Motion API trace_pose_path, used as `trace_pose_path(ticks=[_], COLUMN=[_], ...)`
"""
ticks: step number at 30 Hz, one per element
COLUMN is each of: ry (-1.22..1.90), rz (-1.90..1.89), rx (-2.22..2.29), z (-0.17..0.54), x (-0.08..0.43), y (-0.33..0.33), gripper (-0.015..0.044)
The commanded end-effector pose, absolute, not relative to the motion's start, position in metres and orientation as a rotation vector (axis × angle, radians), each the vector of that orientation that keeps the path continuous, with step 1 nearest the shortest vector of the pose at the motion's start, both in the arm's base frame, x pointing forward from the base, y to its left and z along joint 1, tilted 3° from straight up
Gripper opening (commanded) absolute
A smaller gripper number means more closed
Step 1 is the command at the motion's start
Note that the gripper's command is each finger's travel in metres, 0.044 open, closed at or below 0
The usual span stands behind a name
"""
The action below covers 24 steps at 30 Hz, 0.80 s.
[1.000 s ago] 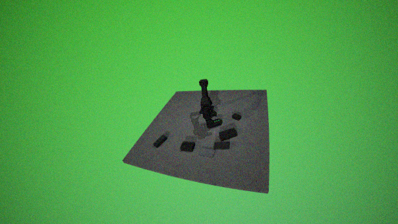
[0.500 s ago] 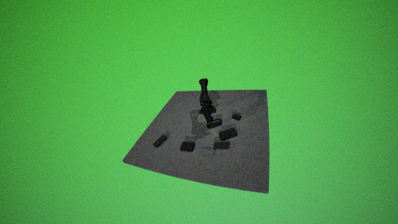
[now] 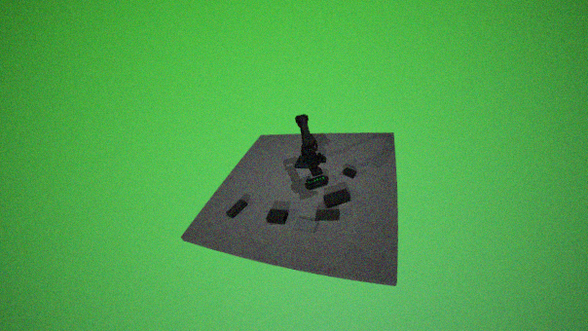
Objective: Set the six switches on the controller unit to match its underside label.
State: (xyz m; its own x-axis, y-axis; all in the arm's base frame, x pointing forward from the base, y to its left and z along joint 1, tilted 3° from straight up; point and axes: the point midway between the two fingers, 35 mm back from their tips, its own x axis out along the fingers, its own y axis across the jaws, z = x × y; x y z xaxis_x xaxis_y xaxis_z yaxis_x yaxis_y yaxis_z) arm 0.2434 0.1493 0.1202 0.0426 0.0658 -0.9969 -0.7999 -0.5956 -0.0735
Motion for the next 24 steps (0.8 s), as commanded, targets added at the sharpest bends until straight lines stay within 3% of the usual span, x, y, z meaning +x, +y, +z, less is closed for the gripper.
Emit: trace_pose_path(ticks=[1,18,24], ry=[0.752,0.752,0.755], rz=[1.631,1.631,1.633], rx=[-1.646,-1.646,-1.646], z=[0.121,0.120,0.095], x=[0.242,0.241,0.214], y=[0.149,0.148,0.129], gripper=[0.0000,0.0000,0.0000])
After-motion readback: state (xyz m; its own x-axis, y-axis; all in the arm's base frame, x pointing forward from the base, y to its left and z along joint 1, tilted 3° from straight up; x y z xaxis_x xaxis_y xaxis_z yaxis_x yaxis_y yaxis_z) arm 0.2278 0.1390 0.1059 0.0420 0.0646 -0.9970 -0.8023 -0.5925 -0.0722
